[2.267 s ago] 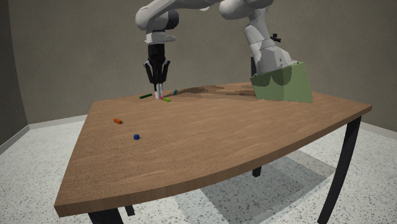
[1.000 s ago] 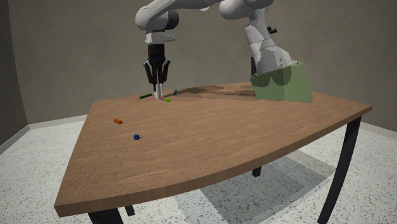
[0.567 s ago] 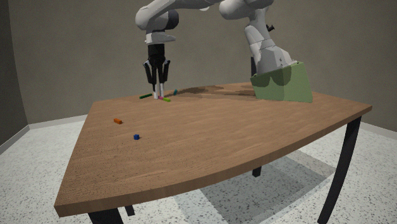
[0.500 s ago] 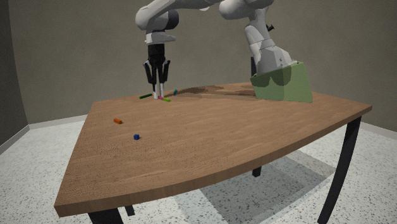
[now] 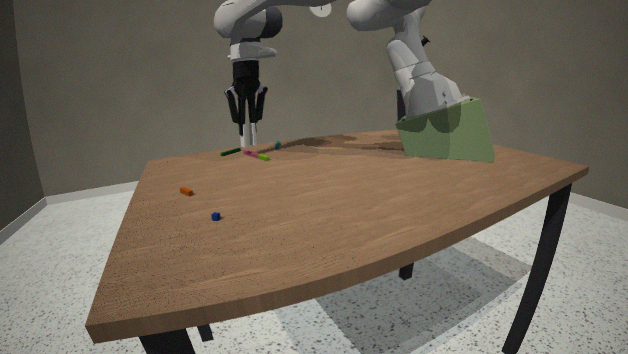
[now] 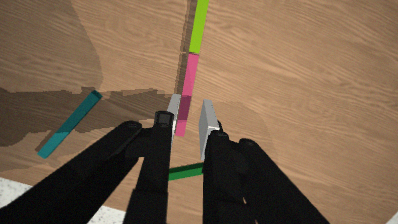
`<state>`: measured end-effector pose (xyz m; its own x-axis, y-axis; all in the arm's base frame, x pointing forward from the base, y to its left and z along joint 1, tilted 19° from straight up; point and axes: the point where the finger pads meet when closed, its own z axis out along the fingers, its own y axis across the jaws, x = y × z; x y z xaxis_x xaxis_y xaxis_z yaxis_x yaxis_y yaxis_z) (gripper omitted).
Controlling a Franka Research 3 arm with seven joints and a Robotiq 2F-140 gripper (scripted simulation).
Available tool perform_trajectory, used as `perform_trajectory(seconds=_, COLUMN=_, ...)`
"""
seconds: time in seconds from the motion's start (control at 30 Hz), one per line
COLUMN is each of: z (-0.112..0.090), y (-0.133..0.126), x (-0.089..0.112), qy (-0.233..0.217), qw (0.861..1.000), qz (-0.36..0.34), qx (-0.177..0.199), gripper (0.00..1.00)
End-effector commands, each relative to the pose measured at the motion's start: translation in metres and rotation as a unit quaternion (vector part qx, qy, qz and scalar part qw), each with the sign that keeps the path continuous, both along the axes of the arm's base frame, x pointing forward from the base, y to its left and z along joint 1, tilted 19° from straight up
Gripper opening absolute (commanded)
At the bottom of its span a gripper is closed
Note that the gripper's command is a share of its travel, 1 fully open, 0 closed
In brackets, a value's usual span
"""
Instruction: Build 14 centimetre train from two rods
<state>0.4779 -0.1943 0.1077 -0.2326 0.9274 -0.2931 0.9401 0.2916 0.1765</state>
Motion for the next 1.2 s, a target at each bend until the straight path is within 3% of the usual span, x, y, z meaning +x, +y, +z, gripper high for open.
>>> perform_trajectory(seconds=0.0, z=0.014, y=0.006, x=-0.008, qy=0.005, qw=1.0, qz=-0.001, qx=0.004, gripper=0.23)
perform_trajectory(seconds=0.37, z=0.053, y=0.015, x=-0.018, qy=0.005, qw=1.0, qz=-0.001, qx=0.004, gripper=0.23)
perform_trajectory(seconds=0.57, z=0.058, y=0.016, x=-0.019, qy=0.005, qw=1.0, qz=-0.001, qx=0.004, gripper=0.23)
perform_trajectory(seconds=0.6, z=0.058, y=0.016, x=-0.019, qy=0.005, qw=1.0, qz=-0.001, qx=0.004, gripper=1.0)
perform_trajectory(seconds=1.17, z=0.058, y=0.016, x=-0.019, qy=0.005, qw=1.0, qz=-0.001, qx=0.004, gripper=1.0)
